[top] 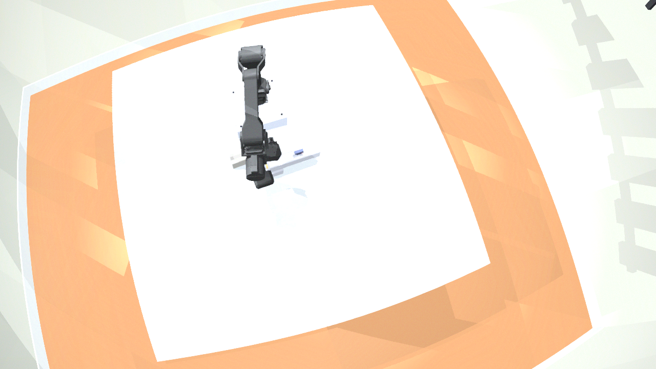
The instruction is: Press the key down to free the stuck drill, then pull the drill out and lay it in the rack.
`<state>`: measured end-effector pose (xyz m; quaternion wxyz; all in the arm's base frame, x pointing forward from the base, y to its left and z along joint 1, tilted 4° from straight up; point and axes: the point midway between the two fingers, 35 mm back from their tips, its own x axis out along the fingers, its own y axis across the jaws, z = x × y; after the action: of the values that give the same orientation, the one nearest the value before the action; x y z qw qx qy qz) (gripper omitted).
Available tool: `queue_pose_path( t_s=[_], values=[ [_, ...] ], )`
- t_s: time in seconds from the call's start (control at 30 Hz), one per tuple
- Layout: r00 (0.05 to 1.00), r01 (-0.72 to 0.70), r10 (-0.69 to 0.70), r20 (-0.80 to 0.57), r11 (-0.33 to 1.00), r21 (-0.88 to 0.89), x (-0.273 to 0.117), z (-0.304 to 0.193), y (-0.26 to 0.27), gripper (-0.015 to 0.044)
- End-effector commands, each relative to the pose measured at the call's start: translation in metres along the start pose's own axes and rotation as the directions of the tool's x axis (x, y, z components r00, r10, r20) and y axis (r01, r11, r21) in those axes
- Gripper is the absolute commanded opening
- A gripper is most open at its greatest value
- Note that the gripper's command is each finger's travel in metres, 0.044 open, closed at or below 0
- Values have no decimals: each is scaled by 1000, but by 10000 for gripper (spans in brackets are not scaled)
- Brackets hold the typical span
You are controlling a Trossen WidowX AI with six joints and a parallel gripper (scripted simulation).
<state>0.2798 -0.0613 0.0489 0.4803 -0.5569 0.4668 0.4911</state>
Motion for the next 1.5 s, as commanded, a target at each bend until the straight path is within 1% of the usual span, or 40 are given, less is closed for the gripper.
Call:
queue_pose_path(
  t_s=[0.0,0.73,1.23,1.47],
  values=[
    [1000,-2,2,4,1000,4,6,2,0,440],
    [1000,-2,2,5,1000,4,38,12,2,440],
    [1000,-2,2,3,1000,0,35,11,1,46],
    [1000,-2,2,3,1000,0,35,11,1,0]
  ],
)
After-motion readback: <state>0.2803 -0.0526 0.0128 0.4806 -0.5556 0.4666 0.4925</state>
